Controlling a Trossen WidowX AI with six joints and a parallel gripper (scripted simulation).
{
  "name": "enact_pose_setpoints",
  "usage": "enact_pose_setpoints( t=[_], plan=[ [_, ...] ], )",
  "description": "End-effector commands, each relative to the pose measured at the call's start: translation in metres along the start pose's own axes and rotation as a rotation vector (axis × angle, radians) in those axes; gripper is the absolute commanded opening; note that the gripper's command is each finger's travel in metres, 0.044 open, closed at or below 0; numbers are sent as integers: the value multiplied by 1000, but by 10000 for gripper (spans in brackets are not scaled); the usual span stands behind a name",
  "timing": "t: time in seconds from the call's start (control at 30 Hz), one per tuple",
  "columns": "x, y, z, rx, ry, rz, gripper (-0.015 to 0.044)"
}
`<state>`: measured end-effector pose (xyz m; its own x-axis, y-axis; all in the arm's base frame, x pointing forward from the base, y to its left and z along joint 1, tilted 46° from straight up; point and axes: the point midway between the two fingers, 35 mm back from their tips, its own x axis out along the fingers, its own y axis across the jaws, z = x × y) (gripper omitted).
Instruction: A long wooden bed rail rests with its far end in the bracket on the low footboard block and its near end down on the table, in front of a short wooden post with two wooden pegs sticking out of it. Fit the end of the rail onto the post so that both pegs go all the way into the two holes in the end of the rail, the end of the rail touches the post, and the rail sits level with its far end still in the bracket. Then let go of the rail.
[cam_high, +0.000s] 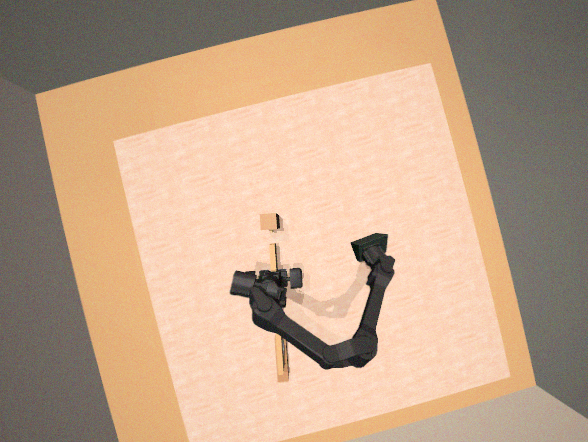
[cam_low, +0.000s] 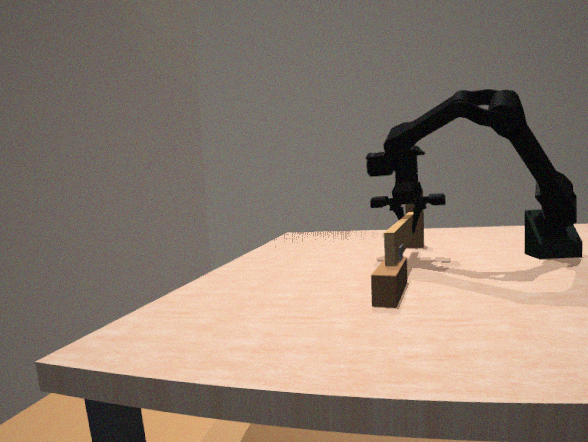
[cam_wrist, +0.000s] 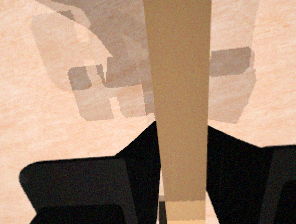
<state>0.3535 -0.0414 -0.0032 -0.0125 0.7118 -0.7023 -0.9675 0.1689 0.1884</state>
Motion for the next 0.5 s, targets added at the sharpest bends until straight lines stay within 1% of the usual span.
enact_pose_setpoints(
  t=[0.0,0.47],
  plan=[
    [-5,-1,-4,1,-1,-12,0],
    [-5,-2,-8,1,-1,-12,0]
  ],
)
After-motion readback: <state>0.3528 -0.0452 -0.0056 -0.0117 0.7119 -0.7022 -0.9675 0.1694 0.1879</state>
